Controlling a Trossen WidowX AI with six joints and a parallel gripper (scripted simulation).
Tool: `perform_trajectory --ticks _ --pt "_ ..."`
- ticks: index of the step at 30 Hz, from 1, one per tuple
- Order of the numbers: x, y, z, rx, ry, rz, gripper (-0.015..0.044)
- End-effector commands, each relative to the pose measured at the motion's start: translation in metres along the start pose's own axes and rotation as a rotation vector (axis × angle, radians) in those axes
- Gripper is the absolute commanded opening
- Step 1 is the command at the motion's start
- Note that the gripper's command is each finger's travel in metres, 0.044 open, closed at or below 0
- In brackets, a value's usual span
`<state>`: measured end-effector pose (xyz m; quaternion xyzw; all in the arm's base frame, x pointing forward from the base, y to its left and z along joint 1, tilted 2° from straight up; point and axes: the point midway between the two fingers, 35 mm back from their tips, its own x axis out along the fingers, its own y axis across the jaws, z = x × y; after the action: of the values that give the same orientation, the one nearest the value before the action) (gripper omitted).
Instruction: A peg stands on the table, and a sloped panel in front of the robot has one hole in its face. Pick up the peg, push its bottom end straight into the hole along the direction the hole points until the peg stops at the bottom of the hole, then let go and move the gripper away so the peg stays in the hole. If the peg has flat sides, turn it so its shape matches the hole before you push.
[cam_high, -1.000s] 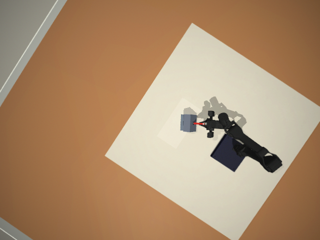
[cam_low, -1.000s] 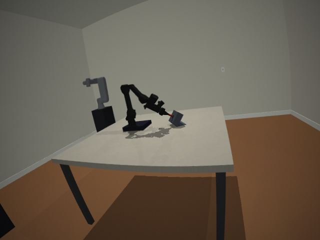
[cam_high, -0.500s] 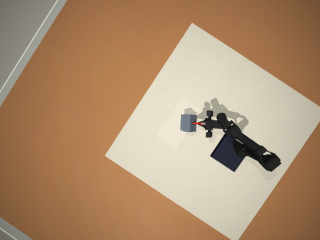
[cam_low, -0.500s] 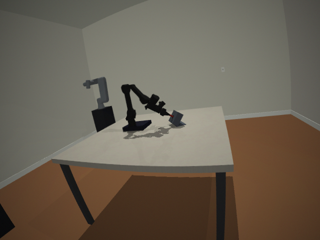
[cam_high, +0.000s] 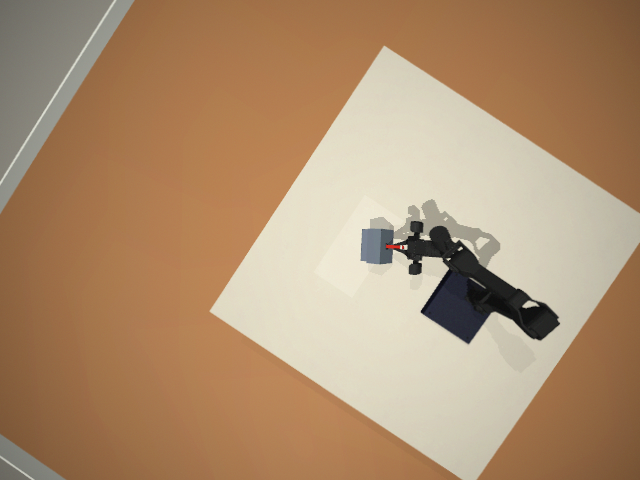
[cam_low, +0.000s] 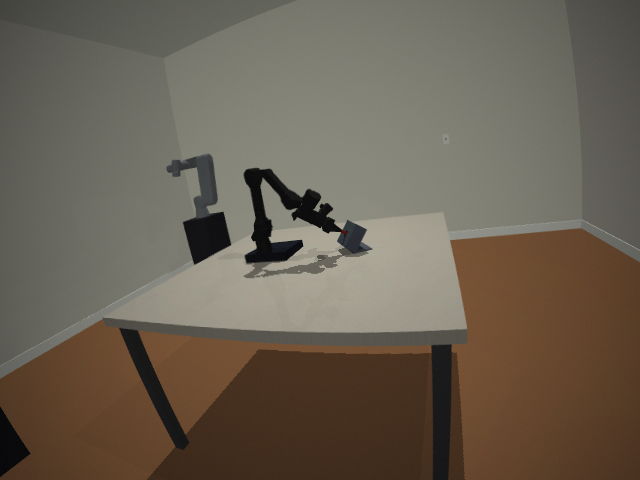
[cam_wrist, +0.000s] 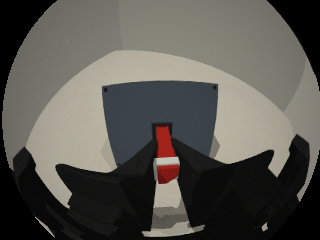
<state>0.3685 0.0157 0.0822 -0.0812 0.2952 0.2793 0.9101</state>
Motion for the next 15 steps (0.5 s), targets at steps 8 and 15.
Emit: perform_trajectory --ticks 8,15 --pt "0.0074 -0.0009 0.0009 0.004 -0.001 -0.005 0.0000" --pt "0.0096 -0.0010 0.0011 0.004 -0.002 -0.005 0.0000"
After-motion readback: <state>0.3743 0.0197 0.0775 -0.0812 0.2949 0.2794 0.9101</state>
